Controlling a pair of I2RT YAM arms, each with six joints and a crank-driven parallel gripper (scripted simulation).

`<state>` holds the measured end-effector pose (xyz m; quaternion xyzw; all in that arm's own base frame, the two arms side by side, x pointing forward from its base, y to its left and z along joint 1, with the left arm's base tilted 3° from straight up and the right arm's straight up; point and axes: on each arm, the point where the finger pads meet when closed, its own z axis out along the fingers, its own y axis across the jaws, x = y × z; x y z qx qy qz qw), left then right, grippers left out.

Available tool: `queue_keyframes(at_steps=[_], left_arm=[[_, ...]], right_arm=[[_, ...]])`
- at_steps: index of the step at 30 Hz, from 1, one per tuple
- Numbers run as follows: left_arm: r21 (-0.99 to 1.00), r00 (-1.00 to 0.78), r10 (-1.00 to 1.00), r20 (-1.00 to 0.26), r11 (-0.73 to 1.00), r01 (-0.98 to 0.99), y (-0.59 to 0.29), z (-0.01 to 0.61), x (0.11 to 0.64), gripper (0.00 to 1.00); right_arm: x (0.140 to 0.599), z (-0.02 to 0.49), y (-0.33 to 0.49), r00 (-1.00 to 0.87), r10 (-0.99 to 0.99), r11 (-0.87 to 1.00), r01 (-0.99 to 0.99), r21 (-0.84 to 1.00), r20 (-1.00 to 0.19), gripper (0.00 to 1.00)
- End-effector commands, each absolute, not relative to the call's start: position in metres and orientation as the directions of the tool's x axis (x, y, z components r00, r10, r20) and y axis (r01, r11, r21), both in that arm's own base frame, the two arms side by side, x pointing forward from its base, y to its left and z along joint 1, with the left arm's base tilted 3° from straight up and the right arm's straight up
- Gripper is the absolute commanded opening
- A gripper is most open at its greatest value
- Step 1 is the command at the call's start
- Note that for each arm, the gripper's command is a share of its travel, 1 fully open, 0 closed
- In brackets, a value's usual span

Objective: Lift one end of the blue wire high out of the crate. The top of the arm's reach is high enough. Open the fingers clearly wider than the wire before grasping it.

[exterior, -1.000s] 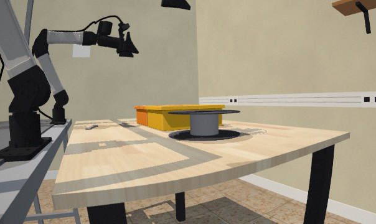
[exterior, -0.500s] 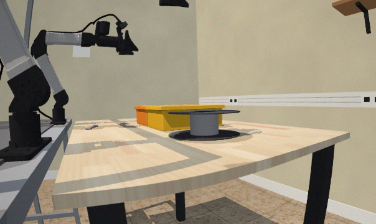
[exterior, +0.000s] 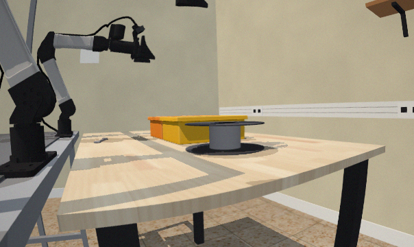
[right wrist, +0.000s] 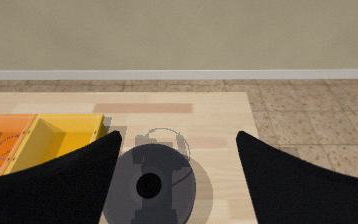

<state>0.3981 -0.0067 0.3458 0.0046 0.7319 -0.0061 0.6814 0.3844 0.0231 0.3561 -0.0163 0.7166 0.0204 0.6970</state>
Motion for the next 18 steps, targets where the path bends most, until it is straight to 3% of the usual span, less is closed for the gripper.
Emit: queue_keyframes(at_steps=[1,7,18], left_arm=[[0.022,-0.108,0.026,-0.994,0.999,0.040,-0.014,0.351,0.409,0.92],[0.037,-0.185,0.050,-0.981,0.997,0.072,-0.025,0.341,0.428,0.87],[0.082,-0.447,0.171,-0.878,0.974,0.211,-0.075,0.286,0.487,0.66]], right_arm=[[0.382,0.360,0.020,0.000,0.000,0.999,-0.051,0.000,-1.000,1.00],[0.382,0.360,0.020,0.000,0.000,0.999,-0.051,0.000,-1.000,1.00],[0.382,0.360,0.020,0.000,0.000,0.999,-0.051,0.000,-1.000,1.00]])
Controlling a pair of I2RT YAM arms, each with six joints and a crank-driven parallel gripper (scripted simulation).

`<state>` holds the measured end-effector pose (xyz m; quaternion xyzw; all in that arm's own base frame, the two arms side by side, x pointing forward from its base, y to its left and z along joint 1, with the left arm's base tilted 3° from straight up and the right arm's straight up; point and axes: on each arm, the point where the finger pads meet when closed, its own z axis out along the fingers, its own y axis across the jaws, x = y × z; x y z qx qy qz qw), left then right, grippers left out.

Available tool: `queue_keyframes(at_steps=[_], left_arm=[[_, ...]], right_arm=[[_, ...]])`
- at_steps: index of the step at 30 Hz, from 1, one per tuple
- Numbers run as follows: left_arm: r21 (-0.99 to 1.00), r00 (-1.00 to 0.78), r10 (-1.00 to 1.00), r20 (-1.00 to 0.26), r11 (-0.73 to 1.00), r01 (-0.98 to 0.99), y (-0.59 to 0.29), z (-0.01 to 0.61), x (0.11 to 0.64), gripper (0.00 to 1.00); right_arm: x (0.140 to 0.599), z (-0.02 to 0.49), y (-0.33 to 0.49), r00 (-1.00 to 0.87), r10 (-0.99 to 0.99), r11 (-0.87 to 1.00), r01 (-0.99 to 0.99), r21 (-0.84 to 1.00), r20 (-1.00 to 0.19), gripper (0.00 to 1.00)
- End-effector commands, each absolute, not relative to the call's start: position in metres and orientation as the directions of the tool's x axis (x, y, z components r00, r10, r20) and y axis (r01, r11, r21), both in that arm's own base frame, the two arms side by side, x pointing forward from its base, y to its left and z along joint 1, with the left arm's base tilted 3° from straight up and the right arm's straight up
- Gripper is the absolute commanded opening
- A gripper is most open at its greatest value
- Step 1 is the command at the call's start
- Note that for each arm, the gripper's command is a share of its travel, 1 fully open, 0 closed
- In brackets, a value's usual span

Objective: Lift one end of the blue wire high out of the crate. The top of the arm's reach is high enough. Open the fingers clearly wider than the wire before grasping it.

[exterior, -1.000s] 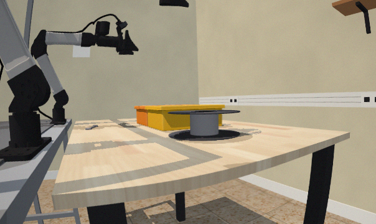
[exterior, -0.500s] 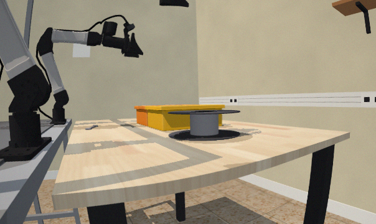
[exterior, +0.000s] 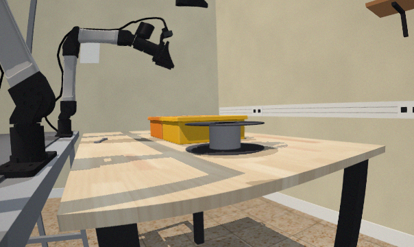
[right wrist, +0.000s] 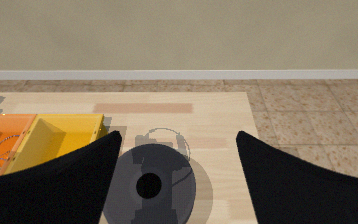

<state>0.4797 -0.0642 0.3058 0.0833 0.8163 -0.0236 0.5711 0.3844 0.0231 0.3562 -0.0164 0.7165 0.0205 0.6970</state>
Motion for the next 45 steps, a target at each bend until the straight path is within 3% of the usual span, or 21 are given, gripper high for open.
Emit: queue_keyframes(at_steps=[1,20,45], left_arm=[[0.086,-0.470,0.186,-0.863,0.970,0.227,-0.081,0.279,0.491,0.64],[0.096,-0.697,0.412,-0.586,0.890,0.446,-0.157,0.162,0.521,0.35],[0.090,-0.720,0.457,-0.523,0.869,0.486,-0.171,0.135,0.520,0.30]], right_arm=[[0.382,0.360,0.020,0.000,0.000,0.999,-0.051,0.000,-1.000,1.00],[0.382,0.360,0.020,0.000,0.000,0.999,-0.051,0.000,-1.000,1.00],[0.382,0.360,0.020,0.000,0.000,0.999,-0.051,0.000,-1.000,1.00]])
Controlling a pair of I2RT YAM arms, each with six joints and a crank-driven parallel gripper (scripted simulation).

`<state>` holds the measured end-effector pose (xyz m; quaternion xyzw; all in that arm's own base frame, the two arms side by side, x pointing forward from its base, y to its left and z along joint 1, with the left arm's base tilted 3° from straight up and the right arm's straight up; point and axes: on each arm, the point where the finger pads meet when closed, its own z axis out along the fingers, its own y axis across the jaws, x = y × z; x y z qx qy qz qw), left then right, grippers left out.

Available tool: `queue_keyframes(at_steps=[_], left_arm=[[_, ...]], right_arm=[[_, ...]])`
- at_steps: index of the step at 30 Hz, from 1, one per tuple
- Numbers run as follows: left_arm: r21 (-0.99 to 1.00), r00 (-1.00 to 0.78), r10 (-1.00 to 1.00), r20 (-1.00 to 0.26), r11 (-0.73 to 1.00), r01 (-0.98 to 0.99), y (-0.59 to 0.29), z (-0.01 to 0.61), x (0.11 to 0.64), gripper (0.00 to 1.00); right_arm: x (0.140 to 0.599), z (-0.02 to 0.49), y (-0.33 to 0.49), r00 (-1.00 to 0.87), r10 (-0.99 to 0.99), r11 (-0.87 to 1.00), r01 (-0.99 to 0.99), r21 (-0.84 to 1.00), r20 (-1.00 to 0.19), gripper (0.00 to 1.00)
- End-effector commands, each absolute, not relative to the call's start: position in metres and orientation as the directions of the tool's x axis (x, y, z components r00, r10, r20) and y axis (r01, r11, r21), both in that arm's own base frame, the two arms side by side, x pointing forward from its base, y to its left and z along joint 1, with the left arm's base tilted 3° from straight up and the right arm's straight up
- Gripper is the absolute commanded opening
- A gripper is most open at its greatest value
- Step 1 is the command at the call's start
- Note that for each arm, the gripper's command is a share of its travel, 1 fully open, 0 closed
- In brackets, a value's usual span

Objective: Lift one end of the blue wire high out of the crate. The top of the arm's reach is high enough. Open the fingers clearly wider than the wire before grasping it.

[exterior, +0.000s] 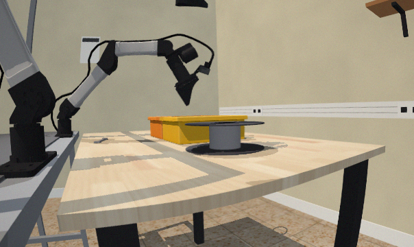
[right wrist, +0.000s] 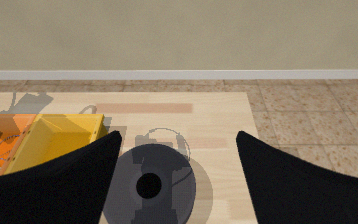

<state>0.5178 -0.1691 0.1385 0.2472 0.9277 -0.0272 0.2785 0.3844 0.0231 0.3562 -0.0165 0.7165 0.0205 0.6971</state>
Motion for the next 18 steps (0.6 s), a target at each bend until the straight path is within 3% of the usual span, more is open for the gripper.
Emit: queue_keyframes(at_steps=[1,18], left_arm=[[0.090,-0.720,0.457,-0.523,0.869,0.486,-0.171,0.134,0.520,0.30],[0.090,-0.720,0.457,-0.523,0.869,0.486,-0.174,0.097,0.522,0.30]], right_arm=[[0.382,0.360,0.020,0.000,0.000,0.999,-0.051,0.000,-1.000,1.00],[0.382,0.360,0.020,0.000,0.000,0.999,-0.051,0.000,-1.000,1.00]])
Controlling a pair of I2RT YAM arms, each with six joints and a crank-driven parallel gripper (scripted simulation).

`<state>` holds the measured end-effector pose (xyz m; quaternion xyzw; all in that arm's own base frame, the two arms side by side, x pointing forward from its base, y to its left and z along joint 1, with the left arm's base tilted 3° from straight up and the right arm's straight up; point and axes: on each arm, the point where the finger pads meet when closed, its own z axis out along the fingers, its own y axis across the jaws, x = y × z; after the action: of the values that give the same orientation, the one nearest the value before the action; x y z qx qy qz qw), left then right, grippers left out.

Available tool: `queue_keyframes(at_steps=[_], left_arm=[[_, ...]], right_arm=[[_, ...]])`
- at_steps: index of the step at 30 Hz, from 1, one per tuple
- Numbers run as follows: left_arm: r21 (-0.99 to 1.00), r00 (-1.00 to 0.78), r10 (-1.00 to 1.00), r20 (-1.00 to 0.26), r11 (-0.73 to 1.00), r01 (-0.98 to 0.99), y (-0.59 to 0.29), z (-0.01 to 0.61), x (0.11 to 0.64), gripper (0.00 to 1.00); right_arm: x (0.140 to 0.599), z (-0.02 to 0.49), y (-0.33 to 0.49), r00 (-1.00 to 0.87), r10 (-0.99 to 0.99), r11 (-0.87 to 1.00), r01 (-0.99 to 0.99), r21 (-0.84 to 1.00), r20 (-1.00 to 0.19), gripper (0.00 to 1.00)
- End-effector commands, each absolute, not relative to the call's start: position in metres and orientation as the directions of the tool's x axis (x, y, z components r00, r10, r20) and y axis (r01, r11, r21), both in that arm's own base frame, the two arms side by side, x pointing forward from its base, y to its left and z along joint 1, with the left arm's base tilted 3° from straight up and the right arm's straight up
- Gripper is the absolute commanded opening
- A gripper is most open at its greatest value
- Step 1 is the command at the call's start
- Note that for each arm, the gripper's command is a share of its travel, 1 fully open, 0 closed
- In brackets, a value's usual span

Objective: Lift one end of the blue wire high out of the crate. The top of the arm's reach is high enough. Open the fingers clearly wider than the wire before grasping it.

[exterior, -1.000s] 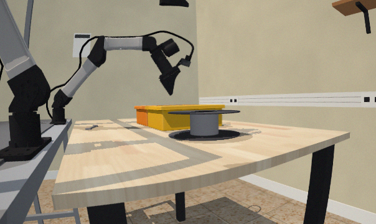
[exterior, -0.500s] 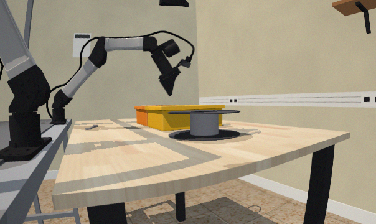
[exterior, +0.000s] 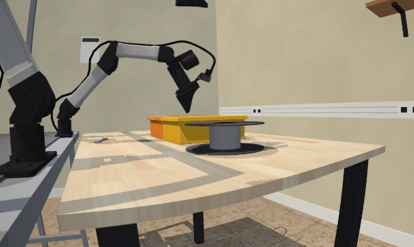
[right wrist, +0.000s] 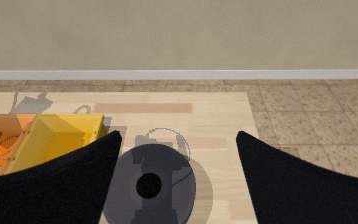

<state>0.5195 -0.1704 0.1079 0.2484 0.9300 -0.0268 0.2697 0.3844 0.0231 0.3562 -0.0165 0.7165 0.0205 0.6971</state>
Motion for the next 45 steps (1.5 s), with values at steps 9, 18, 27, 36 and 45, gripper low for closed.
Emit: queue_keyframes(at_steps=[9,18,27,36,45], left_arm=[[0.090,-0.720,0.457,-0.523,0.869,0.486,-0.175,0.072,0.524,0.30],[0.090,-0.720,0.457,-0.523,0.869,0.486,-0.174,0.045,0.524,0.30],[0.090,-0.720,0.457,-0.523,0.869,0.486,-0.175,0.030,0.525,0.30],[0.090,-0.720,0.457,-0.523,0.869,0.486,-0.174,0.020,0.521,0.30],[0.090,-0.720,0.457,-0.523,0.869,0.486,-0.175,0.026,0.521,0.30]], right_arm=[[0.382,0.360,0.020,0.000,0.000,0.999,-0.051,0.000,-1.000,1.00],[0.382,0.360,0.020,0.000,0.000,0.999,-0.051,0.000,-1.000,1.00],[0.382,0.360,0.020,0.000,0.000,0.999,-0.051,0.000,-1.000,1.00],[0.382,0.360,0.020,0.000,0.000,0.999,-0.051,0.000,-1.000,1.00],[0.382,0.360,0.020,0.000,0.000,0.999,-0.051,0.000,-1.000,1.00]])
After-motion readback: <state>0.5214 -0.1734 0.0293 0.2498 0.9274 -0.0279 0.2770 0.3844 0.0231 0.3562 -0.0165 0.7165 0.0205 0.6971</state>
